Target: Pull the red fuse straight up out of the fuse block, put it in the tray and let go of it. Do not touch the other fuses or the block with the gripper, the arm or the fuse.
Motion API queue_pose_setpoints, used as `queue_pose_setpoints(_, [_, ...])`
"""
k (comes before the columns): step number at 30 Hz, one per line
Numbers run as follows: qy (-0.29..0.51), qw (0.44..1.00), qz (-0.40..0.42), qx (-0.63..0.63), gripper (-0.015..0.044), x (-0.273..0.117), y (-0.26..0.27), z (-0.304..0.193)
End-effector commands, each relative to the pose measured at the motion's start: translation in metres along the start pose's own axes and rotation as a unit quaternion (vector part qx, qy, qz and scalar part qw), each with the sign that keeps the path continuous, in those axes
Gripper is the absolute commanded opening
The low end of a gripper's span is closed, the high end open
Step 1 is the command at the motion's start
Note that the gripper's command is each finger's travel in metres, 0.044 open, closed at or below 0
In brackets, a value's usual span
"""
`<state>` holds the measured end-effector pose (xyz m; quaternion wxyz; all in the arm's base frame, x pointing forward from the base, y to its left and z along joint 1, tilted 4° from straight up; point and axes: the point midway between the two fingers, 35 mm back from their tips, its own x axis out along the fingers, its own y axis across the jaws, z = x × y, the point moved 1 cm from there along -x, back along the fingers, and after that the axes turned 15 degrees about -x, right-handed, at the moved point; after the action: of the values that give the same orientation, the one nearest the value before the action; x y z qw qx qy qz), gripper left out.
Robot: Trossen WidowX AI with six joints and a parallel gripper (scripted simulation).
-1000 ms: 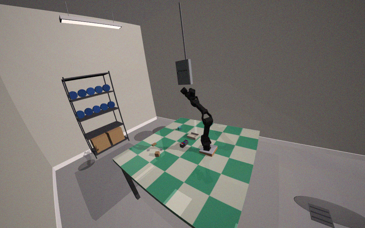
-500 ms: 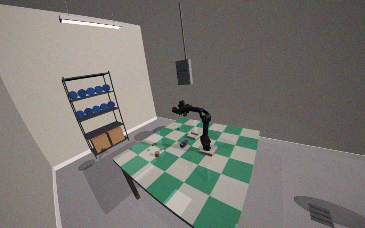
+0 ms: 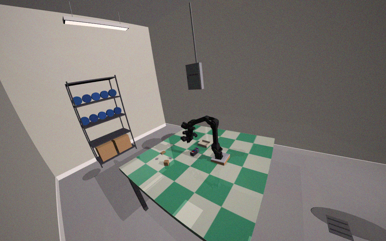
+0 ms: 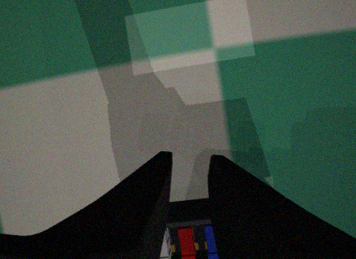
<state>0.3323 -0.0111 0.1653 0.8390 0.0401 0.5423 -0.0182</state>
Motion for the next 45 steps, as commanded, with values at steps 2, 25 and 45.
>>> queue_pose_setpoints(2, [0.142,0.985,0.005,-0.099,0.0066,0.022,0.021,-0.06])
queue_pose_setpoints(25, [0.159,0.981,0.006,-0.111,0.0066,0.034,0.018,-0.073])
queue_pose_setpoints(45, [0.159,0.981,0.006,-0.111,0.0066,0.051,0.017,-0.079])
